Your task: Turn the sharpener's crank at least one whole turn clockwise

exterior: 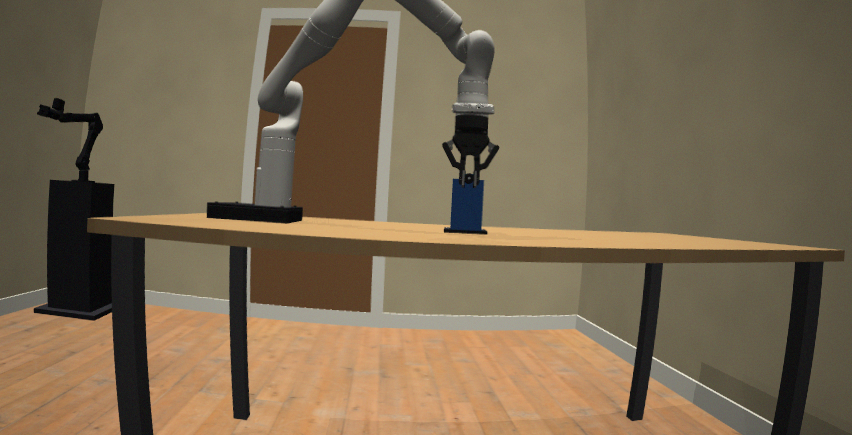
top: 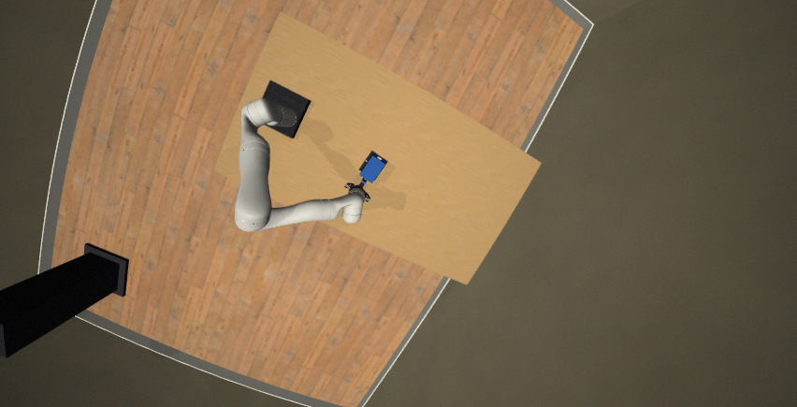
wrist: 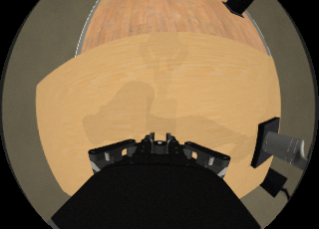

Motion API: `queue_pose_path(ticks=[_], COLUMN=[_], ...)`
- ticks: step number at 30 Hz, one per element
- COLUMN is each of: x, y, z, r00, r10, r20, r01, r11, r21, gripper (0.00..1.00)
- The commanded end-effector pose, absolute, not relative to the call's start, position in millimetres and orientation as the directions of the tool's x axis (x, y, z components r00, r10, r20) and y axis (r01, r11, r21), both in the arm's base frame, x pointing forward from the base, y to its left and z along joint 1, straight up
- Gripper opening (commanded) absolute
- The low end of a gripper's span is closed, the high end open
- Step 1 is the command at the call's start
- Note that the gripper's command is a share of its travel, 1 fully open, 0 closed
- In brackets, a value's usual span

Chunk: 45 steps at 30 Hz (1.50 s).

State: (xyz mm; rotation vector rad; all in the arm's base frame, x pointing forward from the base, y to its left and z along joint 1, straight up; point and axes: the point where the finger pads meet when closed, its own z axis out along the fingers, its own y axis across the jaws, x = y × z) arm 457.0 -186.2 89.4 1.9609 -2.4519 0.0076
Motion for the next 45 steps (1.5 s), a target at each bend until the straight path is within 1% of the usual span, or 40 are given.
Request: queue_pose_path(ticks=[1, 24, 45], x=[457, 461, 488], y=[-186, -187, -193], z=[90, 90, 77], r00=[-0.220, -0.220, -0.220], r10=[-0.976, -0.976, -0.976], r20=[0.005, 0.005, 0.005], r01=[-0.976, -0.976, -0.976], r11=[0.220, 0.220, 0.220], r21=[-0.004, -0.004, -0.004], gripper=[0.00, 0.00, 0.00])
